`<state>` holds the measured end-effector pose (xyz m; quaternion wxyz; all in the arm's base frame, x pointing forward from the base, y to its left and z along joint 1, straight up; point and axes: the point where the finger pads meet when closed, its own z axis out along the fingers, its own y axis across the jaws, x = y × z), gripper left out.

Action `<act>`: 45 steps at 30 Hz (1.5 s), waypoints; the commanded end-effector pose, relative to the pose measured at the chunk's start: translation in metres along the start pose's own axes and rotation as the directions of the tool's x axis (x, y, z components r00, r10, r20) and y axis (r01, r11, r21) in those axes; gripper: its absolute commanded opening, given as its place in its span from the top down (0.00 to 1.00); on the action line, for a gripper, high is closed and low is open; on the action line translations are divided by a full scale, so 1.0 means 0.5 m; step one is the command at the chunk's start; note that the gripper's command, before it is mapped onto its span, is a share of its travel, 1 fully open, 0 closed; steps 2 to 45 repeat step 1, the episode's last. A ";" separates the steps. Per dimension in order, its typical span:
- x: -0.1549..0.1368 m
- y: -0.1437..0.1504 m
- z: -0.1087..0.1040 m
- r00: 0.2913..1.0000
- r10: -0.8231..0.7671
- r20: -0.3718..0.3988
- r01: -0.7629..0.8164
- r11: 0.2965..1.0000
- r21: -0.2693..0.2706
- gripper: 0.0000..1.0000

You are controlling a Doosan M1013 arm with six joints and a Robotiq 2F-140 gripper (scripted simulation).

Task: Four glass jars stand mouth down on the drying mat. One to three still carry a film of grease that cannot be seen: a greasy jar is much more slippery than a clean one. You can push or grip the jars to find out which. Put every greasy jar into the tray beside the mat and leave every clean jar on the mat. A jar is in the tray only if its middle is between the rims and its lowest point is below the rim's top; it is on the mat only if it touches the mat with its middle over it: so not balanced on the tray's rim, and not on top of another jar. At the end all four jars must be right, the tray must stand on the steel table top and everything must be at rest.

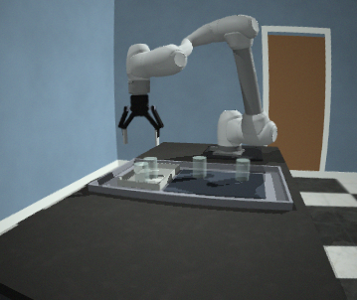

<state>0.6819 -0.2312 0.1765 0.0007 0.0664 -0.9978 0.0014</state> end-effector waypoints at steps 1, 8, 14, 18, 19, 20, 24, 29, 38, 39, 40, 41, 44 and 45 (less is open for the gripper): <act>0.000 0.000 0.000 1.000 0.000 0.000 0.000 1.000 0.000 0.00; 0.000 0.000 0.000 1.000 0.000 0.000 0.000 1.000 0.000 0.00; 0.000 0.000 0.000 1.000 0.000 0.000 0.000 1.000 0.000 0.00; 0.000 0.000 0.000 1.000 0.000 0.000 0.000 1.000 0.000 0.00; 0.000 0.000 0.000 1.000 0.000 0.000 0.000 1.000 0.000 0.00; 0.000 0.000 0.000 1.000 0.000 0.000 0.000 1.000 0.000 0.00; 0.000 0.000 0.000 1.000 0.000 0.000 0.000 1.000 0.000 0.00; 0.000 0.000 0.000 1.000 0.000 0.000 0.000 1.000 0.000 0.00; 0.000 0.000 0.000 1.000 0.000 0.000 0.000 1.000 0.000 0.00; 0.000 0.000 0.000 1.000 0.000 0.000 0.000 1.000 0.000 0.00; 0.000 0.000 0.000 1.000 0.000 0.000 0.000 1.000 0.000 0.00; 0.000 0.000 0.000 1.000 0.000 0.000 0.000 1.000 0.000 0.00; 0.000 0.000 0.000 1.000 0.000 0.000 0.000 1.000 0.000 0.00; 0.000 0.000 0.000 1.000 0.000 0.000 0.000 1.000 0.000 0.00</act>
